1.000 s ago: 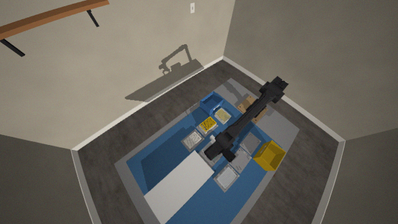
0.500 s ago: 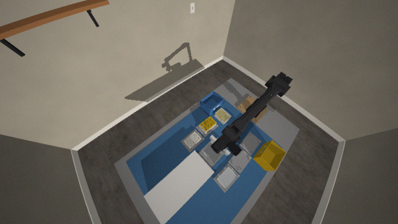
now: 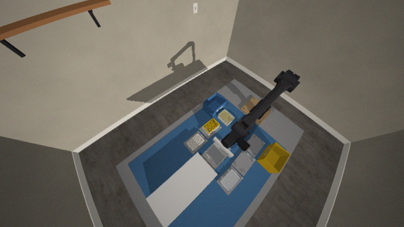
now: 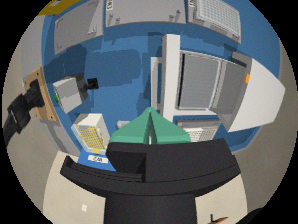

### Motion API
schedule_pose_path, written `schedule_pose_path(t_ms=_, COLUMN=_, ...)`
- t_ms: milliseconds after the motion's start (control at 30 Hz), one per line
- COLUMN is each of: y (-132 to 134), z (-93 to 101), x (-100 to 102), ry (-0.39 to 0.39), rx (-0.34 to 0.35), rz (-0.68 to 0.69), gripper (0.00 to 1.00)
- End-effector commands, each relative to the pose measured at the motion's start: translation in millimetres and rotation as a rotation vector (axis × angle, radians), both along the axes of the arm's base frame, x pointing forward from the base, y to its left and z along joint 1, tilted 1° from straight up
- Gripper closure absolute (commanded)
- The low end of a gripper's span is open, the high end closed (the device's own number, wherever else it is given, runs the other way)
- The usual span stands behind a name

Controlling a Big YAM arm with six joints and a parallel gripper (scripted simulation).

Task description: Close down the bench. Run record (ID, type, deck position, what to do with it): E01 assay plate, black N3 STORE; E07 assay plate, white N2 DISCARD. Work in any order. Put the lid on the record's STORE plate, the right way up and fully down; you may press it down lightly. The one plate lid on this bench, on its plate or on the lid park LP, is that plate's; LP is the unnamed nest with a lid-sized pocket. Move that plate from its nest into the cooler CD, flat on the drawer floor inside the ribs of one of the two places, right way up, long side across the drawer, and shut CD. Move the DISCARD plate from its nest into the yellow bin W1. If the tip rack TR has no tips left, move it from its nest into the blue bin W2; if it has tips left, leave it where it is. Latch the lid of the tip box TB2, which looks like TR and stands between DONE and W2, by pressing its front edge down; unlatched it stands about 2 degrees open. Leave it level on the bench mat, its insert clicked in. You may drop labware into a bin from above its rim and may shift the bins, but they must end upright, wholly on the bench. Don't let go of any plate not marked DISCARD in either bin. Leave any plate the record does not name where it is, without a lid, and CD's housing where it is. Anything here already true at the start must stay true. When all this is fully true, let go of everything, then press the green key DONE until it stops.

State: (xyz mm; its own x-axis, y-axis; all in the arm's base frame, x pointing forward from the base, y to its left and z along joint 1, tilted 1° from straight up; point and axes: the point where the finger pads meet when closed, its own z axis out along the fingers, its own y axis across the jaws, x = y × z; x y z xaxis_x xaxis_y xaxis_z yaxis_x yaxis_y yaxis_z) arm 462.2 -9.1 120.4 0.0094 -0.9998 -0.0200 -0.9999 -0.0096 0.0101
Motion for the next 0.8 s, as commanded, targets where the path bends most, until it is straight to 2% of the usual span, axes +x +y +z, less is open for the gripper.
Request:
schedule_pose_path(t_ms=0, y=-3.7, z=13.7, x=3.2, ry=-0.051, rx=-0.002, rz=0.009, gripper=1.00)
schedule_pose_path(t_ms=300, y=-4.3, z=7.5, x=-32.3, ry=-0.049, rx=-0.002, rz=0.008, gripper=1.00)
schedule_pose_path(t_ms=400, y=-1.4, z=10.4, x=-24.3, ry=-0.047, rx=-0.001, rz=0.003, gripper=1.00)
schedule_pose_path(t_ms=433, y=-3.3, z=1.9, x=-22.5, ry=-0.039, rx=-0.002, rz=0.011, gripper=1.00)
schedule_pose_path(t_ms=533, y=-3.1, z=-0.6, x=-25.9, ry=-0.029, rx=-0.001, rz=0.011, gripper=1.00)
schedule_pose_path(t_ms=567, y=-1.4, z=10.4, x=-24.3, ry=-0.047, rx=-0.001, rz=0.003, gripper=1.00)
schedule_pose_path(t_ms=767, y=-1.4, z=10.4, x=-24.3, ry=-0.047, rx=-0.001, rz=0.003, gripper=1.00)
